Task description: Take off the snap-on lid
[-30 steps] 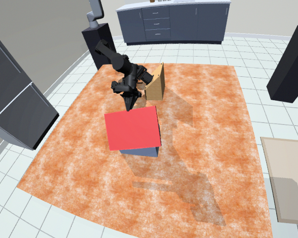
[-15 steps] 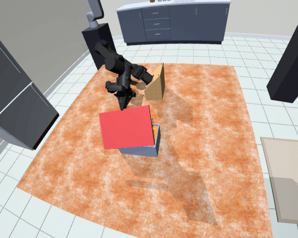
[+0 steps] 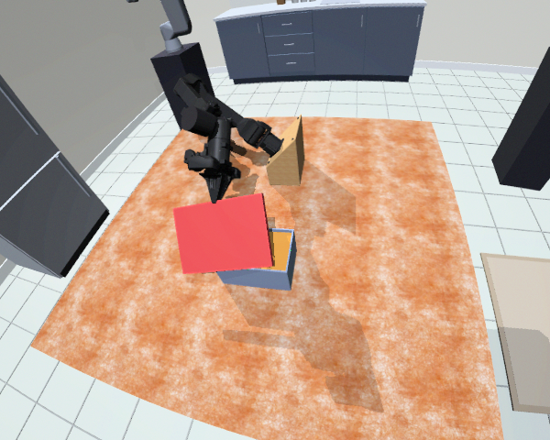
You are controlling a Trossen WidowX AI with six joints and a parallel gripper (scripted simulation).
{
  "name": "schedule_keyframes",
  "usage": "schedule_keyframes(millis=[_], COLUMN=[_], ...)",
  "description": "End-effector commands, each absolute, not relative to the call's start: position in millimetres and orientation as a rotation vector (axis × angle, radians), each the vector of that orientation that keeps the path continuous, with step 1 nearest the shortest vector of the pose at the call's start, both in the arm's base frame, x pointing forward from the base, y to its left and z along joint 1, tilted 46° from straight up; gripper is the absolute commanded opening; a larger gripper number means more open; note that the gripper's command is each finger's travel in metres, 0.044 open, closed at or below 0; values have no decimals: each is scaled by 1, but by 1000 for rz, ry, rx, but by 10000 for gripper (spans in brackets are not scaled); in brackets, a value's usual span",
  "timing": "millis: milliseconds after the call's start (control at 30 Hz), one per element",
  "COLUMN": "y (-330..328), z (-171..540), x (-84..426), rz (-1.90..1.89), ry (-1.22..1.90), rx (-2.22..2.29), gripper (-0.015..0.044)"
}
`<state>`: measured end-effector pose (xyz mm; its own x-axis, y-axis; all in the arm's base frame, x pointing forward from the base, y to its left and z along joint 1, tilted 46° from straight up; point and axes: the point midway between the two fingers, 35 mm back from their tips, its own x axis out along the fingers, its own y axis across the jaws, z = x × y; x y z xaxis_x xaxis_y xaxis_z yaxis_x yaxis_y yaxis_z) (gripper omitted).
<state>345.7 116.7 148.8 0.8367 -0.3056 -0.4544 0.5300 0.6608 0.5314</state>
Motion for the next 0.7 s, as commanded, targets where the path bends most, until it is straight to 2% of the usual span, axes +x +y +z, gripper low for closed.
schedule_keyframes(millis=[0, 667], y=[113, 85], z=[156, 185], x=[346, 348], rz=[-471, -471], ry=[345, 345], rx=[706, 705], gripper=[0, 0])
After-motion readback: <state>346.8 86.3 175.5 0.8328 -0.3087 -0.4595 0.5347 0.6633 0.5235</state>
